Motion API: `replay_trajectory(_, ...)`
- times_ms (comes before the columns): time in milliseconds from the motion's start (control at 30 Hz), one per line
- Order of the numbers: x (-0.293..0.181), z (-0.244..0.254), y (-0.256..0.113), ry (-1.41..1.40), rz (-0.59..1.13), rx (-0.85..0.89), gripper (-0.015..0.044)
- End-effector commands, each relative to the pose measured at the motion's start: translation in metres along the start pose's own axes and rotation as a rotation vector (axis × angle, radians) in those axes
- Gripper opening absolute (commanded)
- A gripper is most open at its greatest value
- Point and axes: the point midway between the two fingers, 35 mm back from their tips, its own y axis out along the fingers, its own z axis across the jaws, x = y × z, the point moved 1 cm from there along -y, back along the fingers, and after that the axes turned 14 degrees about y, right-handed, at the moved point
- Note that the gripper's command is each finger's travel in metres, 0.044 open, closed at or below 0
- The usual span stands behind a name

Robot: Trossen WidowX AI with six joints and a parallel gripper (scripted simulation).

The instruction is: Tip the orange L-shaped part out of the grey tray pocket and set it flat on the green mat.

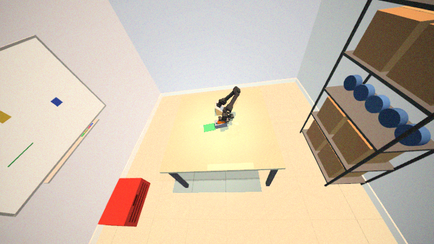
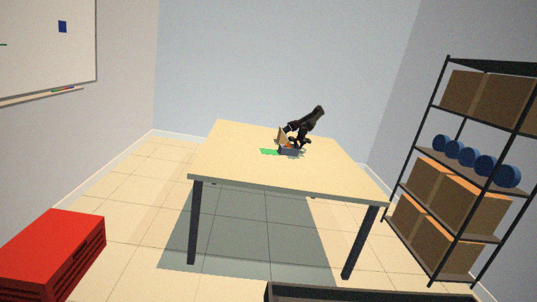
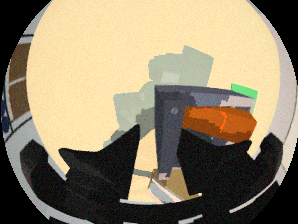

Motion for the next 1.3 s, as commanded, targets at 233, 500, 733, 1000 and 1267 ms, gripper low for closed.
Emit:
replay_trajectory(233,0.005,-0.011,-0.096,-0.006,-0.011,-0.01,0.018)
replay_trajectory(500,0.006,-0.011,-0.095,0.001,-0.021,-0.007,0.018)
replay_trajectory(733,0.006,-0.011,-0.095,0.001,-0.021,-0.007,0.018)
replay_trajectory(1000,0.006,-0.011,-0.095,0.001,-0.021,-0.007,0.018)
replay_trajectory(1267,0.007,-0.013,-0.096,0.055,-0.021,-0.007,0.0233)
